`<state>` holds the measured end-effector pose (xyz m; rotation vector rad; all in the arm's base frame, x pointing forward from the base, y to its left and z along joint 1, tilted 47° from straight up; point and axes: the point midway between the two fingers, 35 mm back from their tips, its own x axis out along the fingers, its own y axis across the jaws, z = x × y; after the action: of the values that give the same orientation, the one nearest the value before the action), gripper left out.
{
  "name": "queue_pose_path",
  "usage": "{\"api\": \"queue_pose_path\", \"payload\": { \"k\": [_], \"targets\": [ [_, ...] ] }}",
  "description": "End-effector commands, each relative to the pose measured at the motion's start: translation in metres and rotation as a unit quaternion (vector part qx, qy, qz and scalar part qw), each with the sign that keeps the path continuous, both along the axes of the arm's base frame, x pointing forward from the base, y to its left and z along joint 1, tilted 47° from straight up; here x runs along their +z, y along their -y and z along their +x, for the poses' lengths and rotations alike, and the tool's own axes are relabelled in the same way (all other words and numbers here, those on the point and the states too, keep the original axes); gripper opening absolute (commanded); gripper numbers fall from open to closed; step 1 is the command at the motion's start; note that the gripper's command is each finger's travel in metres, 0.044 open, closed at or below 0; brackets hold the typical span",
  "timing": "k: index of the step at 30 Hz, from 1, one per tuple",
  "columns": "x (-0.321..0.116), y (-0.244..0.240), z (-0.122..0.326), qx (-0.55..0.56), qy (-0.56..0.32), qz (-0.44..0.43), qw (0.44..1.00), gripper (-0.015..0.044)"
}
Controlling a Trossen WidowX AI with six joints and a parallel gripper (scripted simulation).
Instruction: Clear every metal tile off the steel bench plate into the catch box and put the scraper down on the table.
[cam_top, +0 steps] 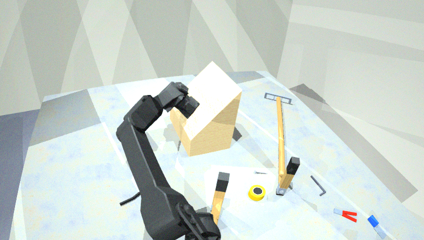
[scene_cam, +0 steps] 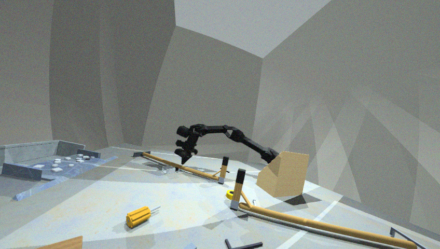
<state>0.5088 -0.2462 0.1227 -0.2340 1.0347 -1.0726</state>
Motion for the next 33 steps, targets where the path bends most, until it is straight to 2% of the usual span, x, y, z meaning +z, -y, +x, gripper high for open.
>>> {"api": "queue_pose_path", "payload": {
  "k": [1, 10, 27, 33],
  "targets": [
    [0.013, -0.012, 0.002, -0.004, 0.015, -0.003, 1.0, 0.0],
    [0.029, -0.03, 0.003, -0.007, 0.027, -0.004, 1.0, 0.0],
    [0.088, -0.097, -0.048, 0.037, -0.048, 0.01, 0.998, 0.0],
    [0.093, -0.102, -0.053, 0.041, -0.055, 0.01, 0.998, 0.0]
  ]
}}
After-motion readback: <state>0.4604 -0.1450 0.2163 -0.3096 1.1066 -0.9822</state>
